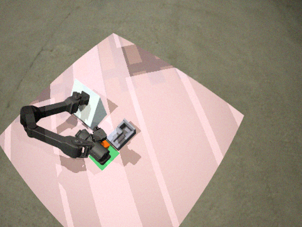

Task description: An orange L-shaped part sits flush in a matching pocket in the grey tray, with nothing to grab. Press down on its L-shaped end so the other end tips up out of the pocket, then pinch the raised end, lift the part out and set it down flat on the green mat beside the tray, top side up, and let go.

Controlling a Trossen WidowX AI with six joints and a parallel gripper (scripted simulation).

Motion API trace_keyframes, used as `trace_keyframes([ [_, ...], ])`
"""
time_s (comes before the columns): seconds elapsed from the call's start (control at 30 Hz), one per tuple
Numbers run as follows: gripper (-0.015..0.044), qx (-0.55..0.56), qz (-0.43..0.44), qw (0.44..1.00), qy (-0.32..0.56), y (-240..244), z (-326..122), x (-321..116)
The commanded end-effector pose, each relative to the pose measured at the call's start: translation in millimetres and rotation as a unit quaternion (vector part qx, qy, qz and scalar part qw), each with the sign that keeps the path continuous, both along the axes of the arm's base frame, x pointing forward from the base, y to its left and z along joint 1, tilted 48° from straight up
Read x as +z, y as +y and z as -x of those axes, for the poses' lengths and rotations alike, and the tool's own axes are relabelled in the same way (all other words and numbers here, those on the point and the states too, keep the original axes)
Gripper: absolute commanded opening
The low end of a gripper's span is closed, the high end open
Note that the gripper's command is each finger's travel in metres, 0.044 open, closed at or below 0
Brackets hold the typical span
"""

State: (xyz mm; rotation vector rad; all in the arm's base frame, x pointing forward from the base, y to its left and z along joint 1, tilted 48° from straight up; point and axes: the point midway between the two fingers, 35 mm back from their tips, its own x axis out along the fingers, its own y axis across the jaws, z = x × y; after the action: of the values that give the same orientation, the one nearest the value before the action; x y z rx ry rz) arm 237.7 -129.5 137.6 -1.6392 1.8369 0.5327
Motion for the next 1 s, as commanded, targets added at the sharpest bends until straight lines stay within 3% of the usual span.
trace_keyframes([
  [0.0,0.0,0.002,0.004,1.0,-0.005,-7.1,2.2,12.0],
  [0.97,0.0,0.002,0.004,1.0,-0.005,-34.0,3.2,-12.1],
])
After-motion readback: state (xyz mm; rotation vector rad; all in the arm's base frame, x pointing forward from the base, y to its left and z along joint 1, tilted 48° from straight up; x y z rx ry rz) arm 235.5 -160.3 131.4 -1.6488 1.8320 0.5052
